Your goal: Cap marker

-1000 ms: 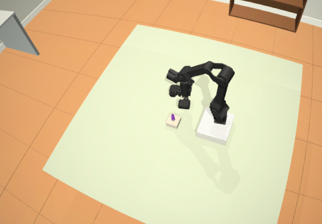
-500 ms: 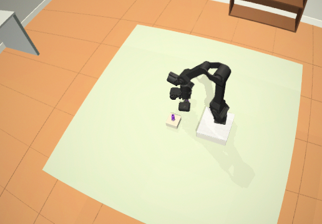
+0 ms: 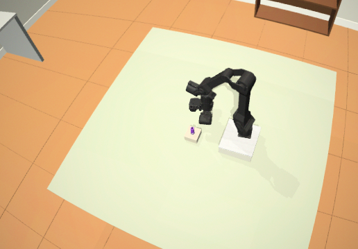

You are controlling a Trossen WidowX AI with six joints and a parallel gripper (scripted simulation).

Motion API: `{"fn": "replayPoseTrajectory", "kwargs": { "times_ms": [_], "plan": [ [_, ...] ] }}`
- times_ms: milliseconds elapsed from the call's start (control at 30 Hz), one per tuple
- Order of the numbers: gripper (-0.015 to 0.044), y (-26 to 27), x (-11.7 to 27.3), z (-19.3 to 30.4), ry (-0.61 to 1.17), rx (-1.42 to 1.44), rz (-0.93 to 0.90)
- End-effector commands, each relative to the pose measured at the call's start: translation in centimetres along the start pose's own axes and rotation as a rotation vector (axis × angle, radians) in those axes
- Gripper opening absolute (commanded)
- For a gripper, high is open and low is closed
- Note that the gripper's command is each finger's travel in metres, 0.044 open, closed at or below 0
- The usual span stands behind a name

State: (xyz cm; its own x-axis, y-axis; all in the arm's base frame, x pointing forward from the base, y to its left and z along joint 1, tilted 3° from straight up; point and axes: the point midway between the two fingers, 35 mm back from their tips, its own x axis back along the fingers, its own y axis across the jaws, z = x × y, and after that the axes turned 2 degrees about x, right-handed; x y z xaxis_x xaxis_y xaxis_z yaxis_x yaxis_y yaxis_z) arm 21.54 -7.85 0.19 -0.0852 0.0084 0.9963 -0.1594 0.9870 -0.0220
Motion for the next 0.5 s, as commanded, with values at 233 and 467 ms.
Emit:
{"fn": "replayPoseTrajectory", "kwargs": {
  "times_ms": [233, 467],
  "plan": [
    [0.0, -0.1, 1.8, -0.1, 0.002, -0.004, 0.001],
    [0.0, -0.1, 4.0, -0.2, 0.002, -0.004, 0.002]
  ]
}}
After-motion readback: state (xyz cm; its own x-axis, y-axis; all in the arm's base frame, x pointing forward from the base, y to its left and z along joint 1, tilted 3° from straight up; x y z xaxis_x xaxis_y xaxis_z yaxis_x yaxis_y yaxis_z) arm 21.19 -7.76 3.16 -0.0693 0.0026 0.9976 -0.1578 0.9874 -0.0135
